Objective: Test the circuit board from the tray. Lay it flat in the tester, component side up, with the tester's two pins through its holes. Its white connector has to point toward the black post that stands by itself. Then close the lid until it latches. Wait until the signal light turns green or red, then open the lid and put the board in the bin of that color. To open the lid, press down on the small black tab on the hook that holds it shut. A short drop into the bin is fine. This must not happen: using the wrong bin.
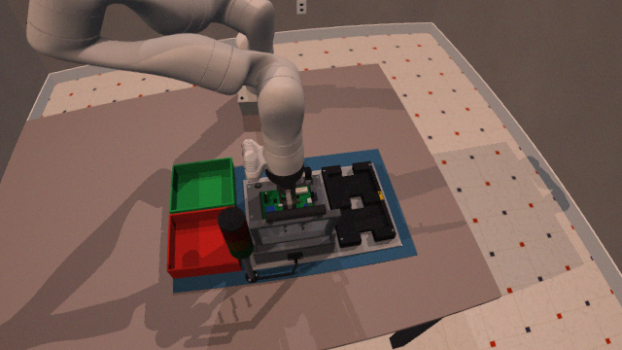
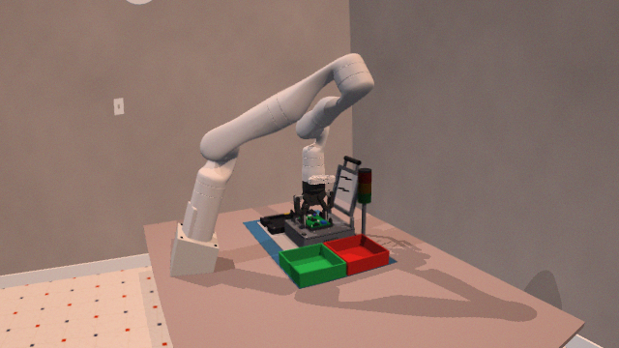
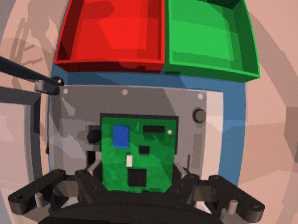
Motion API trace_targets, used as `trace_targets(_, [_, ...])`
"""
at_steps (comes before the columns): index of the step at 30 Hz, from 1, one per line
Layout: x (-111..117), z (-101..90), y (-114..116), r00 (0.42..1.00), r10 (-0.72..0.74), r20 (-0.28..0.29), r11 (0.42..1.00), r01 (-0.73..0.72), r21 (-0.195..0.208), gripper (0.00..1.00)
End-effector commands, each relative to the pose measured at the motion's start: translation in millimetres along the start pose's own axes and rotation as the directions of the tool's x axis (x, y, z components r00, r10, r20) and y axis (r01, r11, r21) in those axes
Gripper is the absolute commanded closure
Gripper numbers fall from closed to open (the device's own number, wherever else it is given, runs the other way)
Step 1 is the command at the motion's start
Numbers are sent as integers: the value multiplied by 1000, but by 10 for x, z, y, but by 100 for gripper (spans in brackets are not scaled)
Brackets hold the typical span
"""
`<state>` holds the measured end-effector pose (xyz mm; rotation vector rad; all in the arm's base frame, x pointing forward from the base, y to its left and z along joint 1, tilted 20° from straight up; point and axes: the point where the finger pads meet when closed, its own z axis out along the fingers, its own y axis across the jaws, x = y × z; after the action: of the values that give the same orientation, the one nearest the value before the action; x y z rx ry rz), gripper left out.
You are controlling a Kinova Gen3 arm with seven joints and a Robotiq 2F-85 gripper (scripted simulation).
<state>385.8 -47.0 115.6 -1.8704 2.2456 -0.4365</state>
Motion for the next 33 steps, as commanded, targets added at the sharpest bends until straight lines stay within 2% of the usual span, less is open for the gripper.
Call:
trace_targets(1, [-2,6,-13,1000,0,0,1000,0,3,23])
trace_targets(5, [-2,10,-13,1000,0,0,1000,0,3,23])
trace_targets(6, [-2,10,-13,1000,0,0,1000,0,3,0])
trace_targets(33, [-2,10,-13,1000,0,0,1000,0,3,0])
